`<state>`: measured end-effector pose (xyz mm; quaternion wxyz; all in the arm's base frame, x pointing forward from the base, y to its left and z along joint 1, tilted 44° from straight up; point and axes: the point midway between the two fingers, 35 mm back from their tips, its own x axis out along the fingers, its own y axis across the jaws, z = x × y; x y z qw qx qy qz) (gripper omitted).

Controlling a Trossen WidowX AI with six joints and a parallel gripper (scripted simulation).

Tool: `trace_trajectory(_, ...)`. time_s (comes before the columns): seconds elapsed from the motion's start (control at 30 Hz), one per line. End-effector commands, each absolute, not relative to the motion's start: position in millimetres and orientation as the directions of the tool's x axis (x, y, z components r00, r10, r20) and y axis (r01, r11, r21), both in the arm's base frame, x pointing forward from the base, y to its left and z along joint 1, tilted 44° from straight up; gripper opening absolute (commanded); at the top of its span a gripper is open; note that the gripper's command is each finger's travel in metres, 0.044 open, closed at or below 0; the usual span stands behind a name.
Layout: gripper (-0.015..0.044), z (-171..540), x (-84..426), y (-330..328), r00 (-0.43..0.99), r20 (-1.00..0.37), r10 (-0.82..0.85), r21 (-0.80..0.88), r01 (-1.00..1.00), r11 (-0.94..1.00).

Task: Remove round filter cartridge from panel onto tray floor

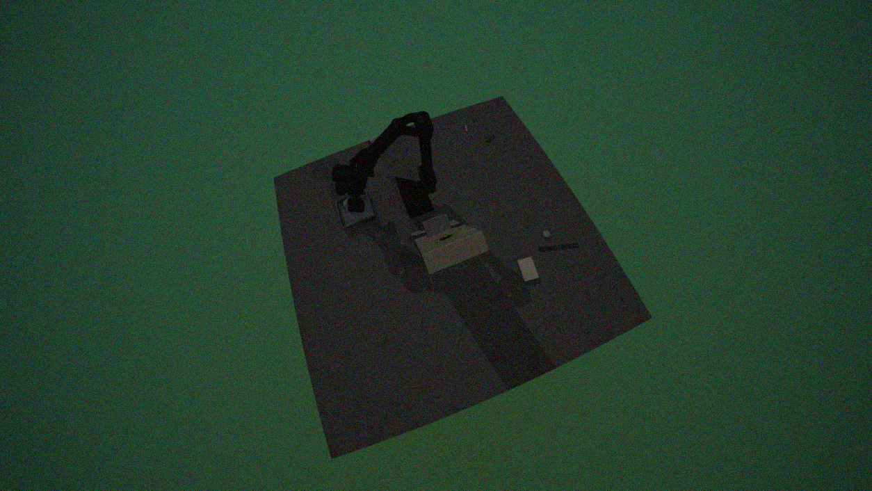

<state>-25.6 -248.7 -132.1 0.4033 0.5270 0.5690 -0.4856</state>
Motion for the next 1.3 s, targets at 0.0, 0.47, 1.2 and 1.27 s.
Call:
trace_trajectory(0.0,0.0000,-148,-28,-234,-0.124,-0.971,0.203,-0.132,0.991,-0.024)
trace_trajectory(0.47,0.0184,-154,-28,-224,-0.119,-0.969,0.217,-0.129,0.991,-0.029)
trace_trajectory(1.2,0.0440,-102,-22,-270,-0.119,-0.969,0.219,-0.128,0.991,-0.029)
trace_trajectory(1.27,0.0440,-113,-24,-264,-0.123,-0.969,0.212,-0.130,0.991,-0.023)
